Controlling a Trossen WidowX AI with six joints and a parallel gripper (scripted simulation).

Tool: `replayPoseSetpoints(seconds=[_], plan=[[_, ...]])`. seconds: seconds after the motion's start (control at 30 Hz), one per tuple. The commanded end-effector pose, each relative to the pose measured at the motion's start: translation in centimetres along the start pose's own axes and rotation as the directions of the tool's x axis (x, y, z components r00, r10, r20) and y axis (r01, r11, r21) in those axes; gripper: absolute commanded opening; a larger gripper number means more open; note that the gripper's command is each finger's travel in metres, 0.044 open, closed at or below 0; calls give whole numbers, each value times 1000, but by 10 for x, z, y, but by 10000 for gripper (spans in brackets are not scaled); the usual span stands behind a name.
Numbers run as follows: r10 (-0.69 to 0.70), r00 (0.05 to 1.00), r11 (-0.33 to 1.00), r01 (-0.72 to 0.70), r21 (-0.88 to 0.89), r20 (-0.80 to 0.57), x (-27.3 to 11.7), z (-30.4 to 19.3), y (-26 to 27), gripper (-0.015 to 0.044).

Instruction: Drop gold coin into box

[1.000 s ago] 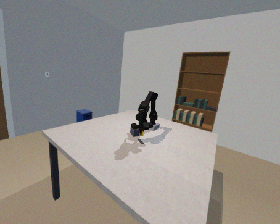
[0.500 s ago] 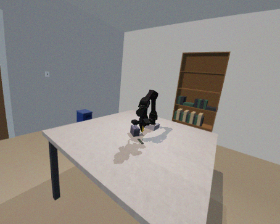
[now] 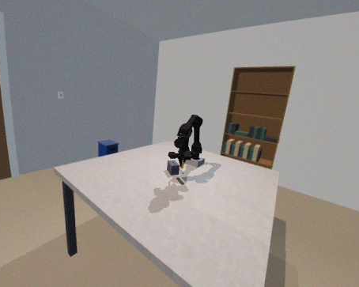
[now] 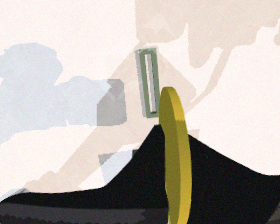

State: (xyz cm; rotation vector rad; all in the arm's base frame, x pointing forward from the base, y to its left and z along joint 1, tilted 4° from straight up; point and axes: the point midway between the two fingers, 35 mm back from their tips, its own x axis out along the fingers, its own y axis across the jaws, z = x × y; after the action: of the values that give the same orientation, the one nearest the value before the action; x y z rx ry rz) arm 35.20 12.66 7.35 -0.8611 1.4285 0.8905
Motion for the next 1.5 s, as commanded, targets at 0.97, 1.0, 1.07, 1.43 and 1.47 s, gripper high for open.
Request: replayPoseSetpoints(seconds=[0.97, 1.0, 1.07, 1.43, 1.47], plan=[[1, 1000, 1000, -1, 5, -6, -2, -87, -9, 0], [1, 1000, 1000, 0, 5, -7, -2, -90, -9, 0], [0, 1000, 1000, 0, 5, -7, -2, -95, -9, 0], [0, 1000, 1000, 0, 3, -9, 0, -123, -6, 0], [0, 1000, 1000, 0, 3, -10, 0, -125, -6, 0]])
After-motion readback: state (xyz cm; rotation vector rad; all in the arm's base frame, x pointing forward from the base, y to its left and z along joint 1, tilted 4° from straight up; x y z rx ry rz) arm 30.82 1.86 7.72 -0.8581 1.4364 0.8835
